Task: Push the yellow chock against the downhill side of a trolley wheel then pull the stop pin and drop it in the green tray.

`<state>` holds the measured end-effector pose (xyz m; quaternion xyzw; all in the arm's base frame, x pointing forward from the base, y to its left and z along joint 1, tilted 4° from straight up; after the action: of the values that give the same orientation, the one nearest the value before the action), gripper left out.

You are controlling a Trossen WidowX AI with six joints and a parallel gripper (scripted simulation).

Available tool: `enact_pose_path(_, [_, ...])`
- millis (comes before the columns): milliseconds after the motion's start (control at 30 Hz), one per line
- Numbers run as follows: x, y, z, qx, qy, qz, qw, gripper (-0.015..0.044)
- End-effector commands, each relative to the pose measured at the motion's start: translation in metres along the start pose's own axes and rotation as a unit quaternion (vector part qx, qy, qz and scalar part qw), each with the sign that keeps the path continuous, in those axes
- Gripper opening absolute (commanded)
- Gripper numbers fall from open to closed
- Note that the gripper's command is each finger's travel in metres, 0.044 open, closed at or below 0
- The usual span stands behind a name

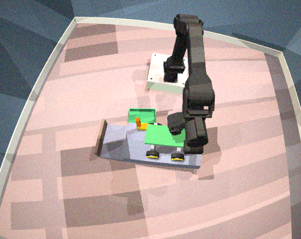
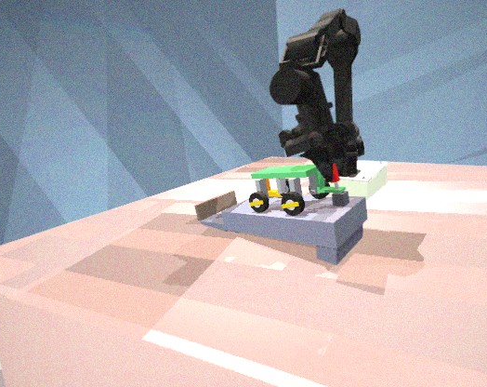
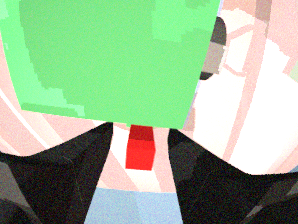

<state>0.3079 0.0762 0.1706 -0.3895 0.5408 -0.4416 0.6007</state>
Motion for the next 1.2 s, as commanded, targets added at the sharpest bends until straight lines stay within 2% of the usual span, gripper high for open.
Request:
enact_pose_path(0, [0.000,0.007,0.000,0.001,0.002,-0.001,1.000,0.0190])
enact_pose_path(133, [0.000,0.011,0.000,0.001,0.002,-0.001,1.000,0.0190])
enact_pose_path(300, [0.000,0.007,0.000,0.000,0.000,0.000,1.000,0.0059])
enact_pose_path(567, [0.000,0.007,0.000,0.000,0.000,0.000,1.000,0.0005])
enact_pose_path(1167, [-0.002,-0.005,-0.001,0.001,0.002,-0.001,1.000,0.0000])
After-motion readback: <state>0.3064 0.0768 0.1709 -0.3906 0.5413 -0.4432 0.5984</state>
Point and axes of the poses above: the point midway between the two fingers, 35 mm back from their tips, its own y axis out along the fingers, its own z axis across the jaws, x = y × z, the point moved 3 cm from there along -y, back along the fingers, and after that the axes turned 1 degree about -y, right-handed, at the moved point
